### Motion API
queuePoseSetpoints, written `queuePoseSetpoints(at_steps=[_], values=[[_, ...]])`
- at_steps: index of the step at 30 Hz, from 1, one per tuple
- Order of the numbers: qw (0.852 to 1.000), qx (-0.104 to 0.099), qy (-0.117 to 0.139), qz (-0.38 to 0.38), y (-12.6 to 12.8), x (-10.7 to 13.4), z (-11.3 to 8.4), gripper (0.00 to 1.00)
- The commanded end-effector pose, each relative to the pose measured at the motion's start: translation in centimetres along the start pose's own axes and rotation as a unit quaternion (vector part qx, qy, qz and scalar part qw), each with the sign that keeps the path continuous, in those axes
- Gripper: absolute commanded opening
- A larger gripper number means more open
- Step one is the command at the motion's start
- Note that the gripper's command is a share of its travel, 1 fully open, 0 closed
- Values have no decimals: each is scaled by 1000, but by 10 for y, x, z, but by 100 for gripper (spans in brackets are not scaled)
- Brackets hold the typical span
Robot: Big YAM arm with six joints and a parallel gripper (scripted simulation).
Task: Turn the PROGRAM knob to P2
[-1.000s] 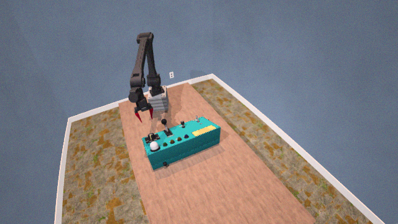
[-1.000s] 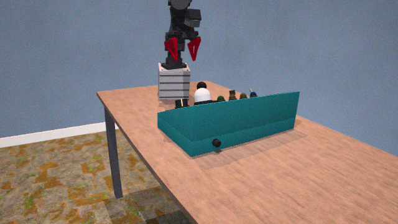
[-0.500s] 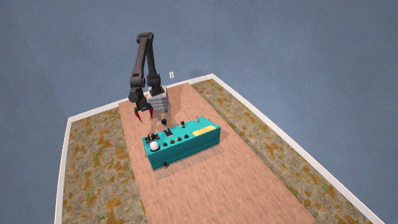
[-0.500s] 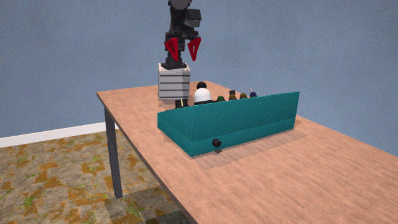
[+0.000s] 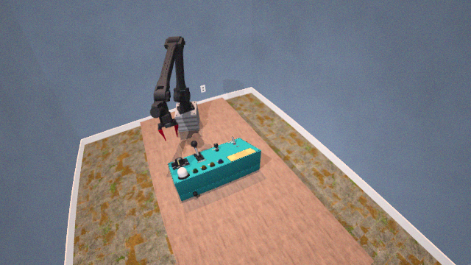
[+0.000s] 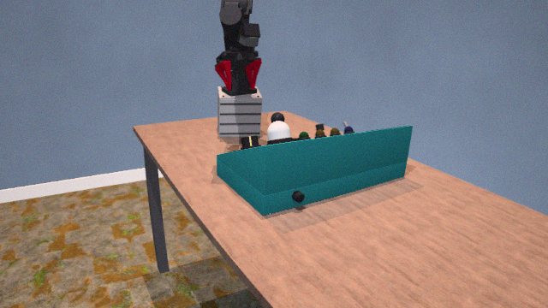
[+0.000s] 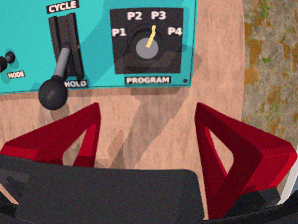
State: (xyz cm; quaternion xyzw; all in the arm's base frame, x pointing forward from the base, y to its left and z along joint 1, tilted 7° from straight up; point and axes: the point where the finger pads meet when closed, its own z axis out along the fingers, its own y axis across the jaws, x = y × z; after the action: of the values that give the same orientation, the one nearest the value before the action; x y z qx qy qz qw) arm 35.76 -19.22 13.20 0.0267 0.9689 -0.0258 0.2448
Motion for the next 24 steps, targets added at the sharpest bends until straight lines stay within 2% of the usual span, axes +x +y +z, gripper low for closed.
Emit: queuePoseSetpoints(at_steps=[1,3,24], values=[[999,14,-40,-29,-8,-39,-16,70],[999,13,-30,-21,-10,-29,-14,70],[999,14,-30,-20,-11,-29,-14,70]])
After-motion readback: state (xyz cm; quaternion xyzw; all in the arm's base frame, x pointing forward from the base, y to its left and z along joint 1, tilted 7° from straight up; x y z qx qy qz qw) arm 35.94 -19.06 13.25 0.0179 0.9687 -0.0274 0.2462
